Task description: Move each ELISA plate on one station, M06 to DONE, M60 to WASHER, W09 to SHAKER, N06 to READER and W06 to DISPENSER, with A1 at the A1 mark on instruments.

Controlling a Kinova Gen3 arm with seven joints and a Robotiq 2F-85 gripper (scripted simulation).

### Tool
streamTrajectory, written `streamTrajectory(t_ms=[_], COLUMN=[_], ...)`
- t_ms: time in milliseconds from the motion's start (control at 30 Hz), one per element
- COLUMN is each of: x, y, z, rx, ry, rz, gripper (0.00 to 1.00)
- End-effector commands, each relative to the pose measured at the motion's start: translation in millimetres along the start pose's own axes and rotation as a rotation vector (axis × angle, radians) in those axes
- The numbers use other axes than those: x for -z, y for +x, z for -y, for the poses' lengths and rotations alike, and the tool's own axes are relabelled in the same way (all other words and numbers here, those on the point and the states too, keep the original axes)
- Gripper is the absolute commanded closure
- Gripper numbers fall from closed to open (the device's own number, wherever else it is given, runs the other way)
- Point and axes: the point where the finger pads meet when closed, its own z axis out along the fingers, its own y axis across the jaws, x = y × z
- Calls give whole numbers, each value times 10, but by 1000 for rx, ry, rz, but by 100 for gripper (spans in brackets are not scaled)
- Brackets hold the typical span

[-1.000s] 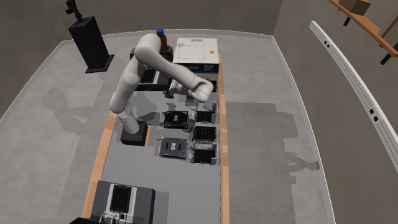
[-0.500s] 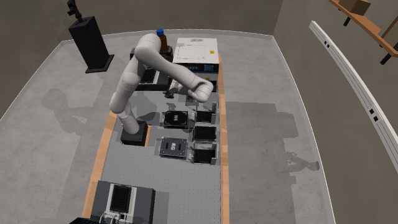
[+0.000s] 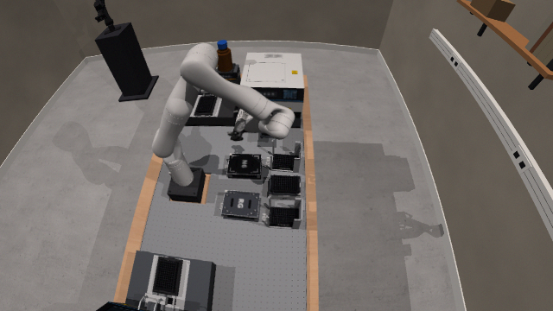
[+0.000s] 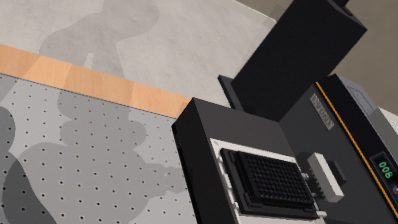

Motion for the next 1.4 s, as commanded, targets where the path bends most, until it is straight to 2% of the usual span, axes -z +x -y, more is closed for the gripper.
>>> streamTrajectory(t_ms=[0,500,567,1067,1133,1367], x=[13,97,97,181,181,220], y=[-11,-106,-106,-200,-200,-244], z=[30,259,259,488,488,595], rx=[6,43,43,79,79,97], ry=[14,115,115,216,216,263], rz=[16,121,121,225,225,274], gripper=[0,0,0,0,0,0])
